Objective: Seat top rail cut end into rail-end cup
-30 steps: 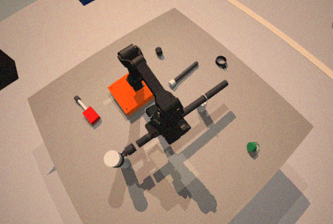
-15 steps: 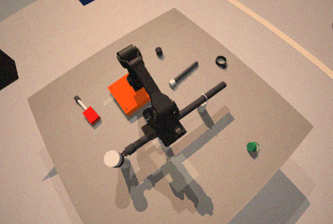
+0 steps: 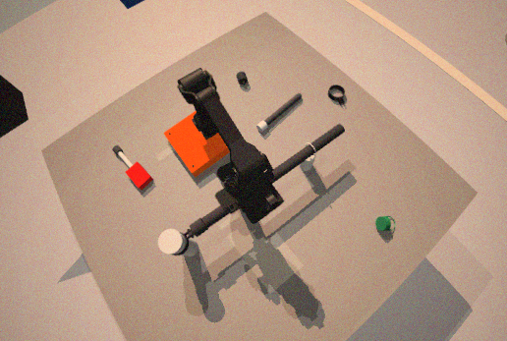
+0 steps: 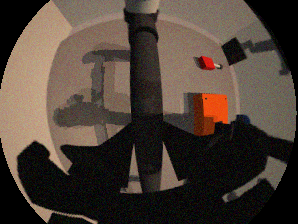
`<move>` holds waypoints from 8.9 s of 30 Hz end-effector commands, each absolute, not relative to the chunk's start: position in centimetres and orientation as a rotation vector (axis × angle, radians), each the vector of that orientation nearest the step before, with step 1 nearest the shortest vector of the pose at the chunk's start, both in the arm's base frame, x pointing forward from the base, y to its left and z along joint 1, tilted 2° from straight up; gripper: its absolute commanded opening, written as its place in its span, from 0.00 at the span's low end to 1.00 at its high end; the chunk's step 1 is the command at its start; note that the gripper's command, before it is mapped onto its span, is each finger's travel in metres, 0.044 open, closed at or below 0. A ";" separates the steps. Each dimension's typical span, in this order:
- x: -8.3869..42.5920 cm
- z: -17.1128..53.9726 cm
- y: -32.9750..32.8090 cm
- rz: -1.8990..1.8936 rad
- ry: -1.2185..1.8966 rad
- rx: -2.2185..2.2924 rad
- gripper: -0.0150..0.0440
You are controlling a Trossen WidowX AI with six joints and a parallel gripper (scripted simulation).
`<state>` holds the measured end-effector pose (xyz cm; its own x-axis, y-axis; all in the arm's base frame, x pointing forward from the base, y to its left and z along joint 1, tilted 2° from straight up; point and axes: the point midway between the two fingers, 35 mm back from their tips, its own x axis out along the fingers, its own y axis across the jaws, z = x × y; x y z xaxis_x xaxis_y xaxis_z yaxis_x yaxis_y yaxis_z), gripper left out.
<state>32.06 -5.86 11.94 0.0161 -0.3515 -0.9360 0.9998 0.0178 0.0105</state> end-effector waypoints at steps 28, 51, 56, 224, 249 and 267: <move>32.1 11.9 -5.9 -1.337 0.939 0.937 0.25; 32.1 12.0 -6.1 -1.336 0.938 0.934 0.25; 32.1 12.0 -6.2 -1.336 0.938 0.934 0.25; 32.1 12.2 -9.3 -1.338 0.969 0.943 0.30; 31.9 15.9 -5.1 -1.337 0.974 0.946 1.00; 31.5 20.0 -3.8 -1.338 0.984 0.936 1.00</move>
<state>31.51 -3.94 19.68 -0.0072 -0.3275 -0.9448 0.9994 0.0308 -0.0183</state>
